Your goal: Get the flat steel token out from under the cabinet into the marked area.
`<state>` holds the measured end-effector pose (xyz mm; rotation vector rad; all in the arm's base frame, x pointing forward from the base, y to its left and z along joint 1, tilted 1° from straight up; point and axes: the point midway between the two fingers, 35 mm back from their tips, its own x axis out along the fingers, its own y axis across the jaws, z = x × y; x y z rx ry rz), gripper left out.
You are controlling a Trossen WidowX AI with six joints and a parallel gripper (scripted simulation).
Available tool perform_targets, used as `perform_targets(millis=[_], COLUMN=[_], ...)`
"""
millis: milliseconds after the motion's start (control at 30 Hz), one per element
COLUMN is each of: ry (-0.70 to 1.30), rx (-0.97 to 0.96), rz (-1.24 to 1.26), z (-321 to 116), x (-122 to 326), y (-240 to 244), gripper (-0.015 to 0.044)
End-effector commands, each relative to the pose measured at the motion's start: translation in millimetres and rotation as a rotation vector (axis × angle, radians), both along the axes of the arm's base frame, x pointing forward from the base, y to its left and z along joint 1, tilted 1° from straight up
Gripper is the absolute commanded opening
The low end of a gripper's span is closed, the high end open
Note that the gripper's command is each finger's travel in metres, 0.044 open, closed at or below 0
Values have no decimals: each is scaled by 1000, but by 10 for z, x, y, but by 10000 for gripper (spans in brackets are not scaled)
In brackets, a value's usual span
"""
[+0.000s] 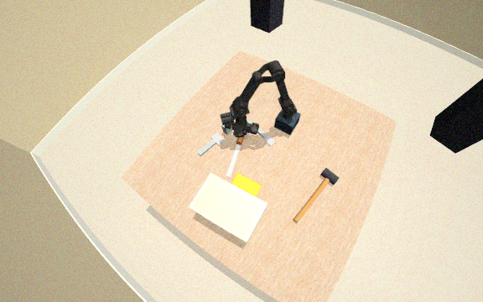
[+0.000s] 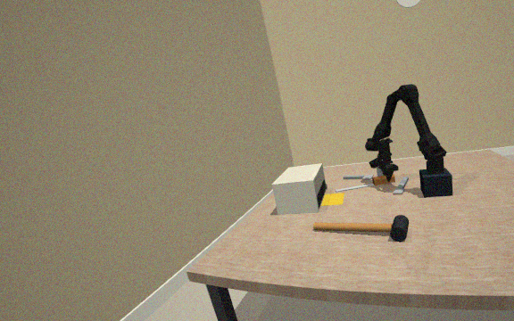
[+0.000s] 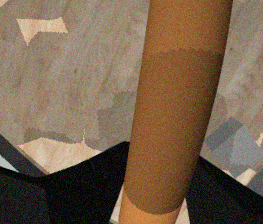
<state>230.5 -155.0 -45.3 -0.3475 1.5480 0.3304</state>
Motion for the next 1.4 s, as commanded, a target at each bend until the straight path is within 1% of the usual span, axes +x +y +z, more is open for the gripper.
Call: perform_targets(millis=[0,1367], ry=[0,-4], rx=[-2,1], rz=[1,4], z=[0,8], x=[75,686], y=[23,325], gripper=[0,0])
